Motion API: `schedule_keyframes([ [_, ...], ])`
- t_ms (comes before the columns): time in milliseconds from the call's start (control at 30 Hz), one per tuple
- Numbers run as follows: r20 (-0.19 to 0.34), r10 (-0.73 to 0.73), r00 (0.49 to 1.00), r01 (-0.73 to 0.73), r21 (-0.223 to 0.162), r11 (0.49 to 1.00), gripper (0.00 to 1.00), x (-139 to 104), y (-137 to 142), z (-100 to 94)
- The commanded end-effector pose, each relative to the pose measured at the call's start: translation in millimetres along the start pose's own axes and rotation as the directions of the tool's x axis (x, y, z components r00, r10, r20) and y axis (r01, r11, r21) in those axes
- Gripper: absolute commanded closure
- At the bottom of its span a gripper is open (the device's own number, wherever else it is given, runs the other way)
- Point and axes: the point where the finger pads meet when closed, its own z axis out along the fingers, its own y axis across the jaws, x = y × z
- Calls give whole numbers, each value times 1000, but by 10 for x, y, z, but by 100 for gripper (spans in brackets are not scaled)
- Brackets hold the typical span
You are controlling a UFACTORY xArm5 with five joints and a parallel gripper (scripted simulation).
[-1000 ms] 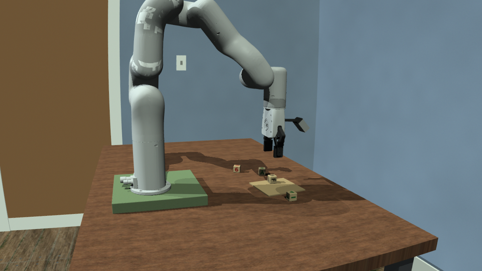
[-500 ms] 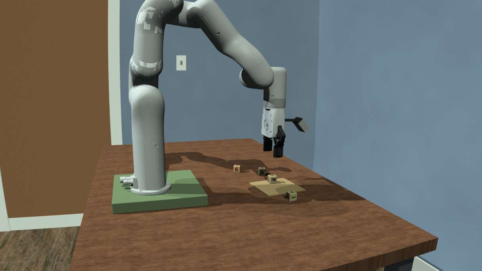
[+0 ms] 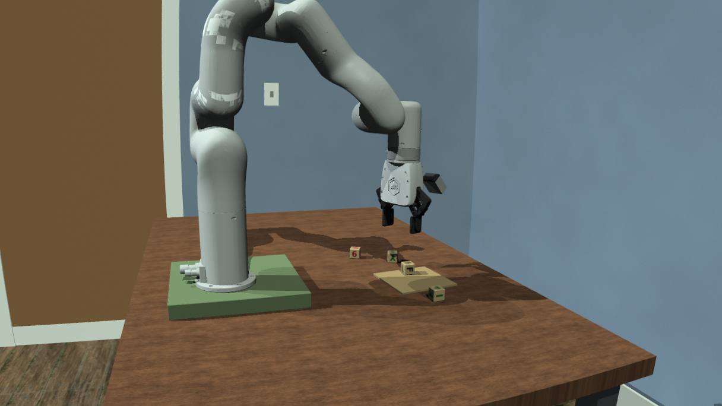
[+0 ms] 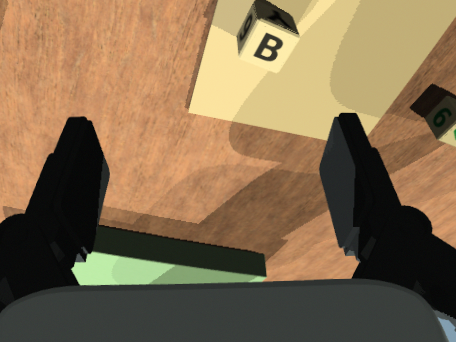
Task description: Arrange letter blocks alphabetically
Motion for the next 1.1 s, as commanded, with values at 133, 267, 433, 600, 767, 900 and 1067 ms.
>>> schedule_keyframes([
  [133,-4,-239,971,239,-2,971,0,31,-163,-1],
  [267,-3,-362,932,362,-2,932,0,37,-252,6],
  [433,-3,-506,862,506,-3,862,0,43,-365,14],
  [600,-2,-626,780,626,-3,780,0,45,-466,21],
  [767,-2,-734,679,734,-4,679,0,44,-569,29],
  [900,-1,-815,580,815,-4,580,0,42,-658,35],
  [1067,0,-882,471,882,-4,471,0,37,-746,42],
])
